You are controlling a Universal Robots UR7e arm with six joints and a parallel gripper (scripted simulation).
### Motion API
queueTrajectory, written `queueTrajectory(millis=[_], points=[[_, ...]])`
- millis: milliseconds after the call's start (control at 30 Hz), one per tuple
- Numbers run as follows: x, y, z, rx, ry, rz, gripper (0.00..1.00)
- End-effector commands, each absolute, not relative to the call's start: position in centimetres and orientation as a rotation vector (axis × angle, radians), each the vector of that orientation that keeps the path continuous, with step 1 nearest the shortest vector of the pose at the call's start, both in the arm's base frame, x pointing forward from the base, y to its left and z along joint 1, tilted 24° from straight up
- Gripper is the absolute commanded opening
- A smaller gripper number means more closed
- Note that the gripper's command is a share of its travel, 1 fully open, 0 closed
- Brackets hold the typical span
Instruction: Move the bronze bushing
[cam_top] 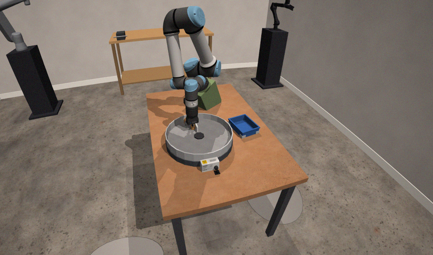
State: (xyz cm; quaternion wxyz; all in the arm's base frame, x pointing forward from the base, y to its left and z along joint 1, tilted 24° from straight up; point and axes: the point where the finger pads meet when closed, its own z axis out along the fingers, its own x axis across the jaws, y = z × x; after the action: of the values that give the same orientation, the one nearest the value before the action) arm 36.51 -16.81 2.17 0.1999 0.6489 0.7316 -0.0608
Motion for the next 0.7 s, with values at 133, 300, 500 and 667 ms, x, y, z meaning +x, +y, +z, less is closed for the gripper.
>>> queueTrajectory(millis=[133, 300, 500, 667], points=[[36.66, -16.83, 2.25, 1.812, 2.045, -0.17, 0.4], [36.75, -16.85, 2.27, 1.811, 2.045, -0.17, 0.4], [36.75, -16.85, 2.27, 1.811, 2.045, -0.17, 0.4], [36.64, -16.85, 2.24, 1.812, 2.045, -0.17, 0.4]])
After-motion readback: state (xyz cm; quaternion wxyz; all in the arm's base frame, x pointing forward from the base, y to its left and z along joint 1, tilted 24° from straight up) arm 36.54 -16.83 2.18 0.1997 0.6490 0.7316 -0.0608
